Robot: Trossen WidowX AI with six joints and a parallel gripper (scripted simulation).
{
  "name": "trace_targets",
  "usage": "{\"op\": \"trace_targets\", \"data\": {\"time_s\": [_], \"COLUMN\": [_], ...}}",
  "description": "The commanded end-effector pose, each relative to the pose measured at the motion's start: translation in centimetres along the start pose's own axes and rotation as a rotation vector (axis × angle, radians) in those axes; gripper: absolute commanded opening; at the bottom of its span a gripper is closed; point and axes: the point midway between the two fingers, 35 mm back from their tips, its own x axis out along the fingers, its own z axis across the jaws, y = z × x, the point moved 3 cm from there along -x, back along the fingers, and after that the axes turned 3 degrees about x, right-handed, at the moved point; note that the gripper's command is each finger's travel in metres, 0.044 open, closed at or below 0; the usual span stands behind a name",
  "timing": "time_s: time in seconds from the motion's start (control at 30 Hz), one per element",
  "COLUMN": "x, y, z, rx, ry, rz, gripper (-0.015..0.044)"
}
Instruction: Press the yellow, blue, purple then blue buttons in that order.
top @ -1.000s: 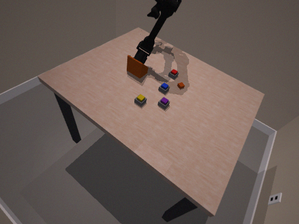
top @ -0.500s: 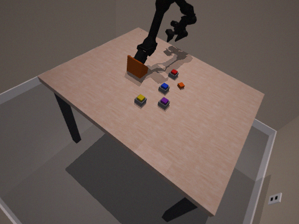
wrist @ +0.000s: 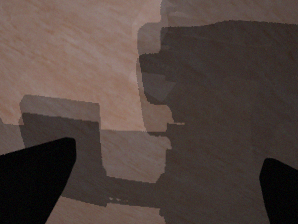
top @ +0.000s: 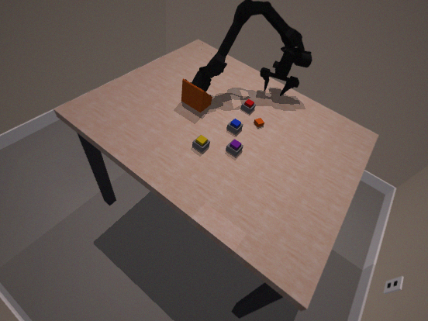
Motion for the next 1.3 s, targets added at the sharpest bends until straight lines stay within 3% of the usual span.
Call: {"op": "trace_targets", "data": {"time_s": [0.0,0.37,0.73,1.1,1.27], "x": [0.6,-0.2,-2.2,-2.4,-2.0], "y": [6.8,24.4,39.3,47.1,47.5], "z": [-1.9,-1.0,8.6,24.4,27.5], "rx": [0.222,0.788,1.376,1.96,2.063], "ry": [-0.015,-0.051,-0.093,-0.128,-0.133], "rz": [0.08,0.183,0.144,-0.083,-0.151], "gripper": [0.04,0.04,0.04,0.04,0.04]}}
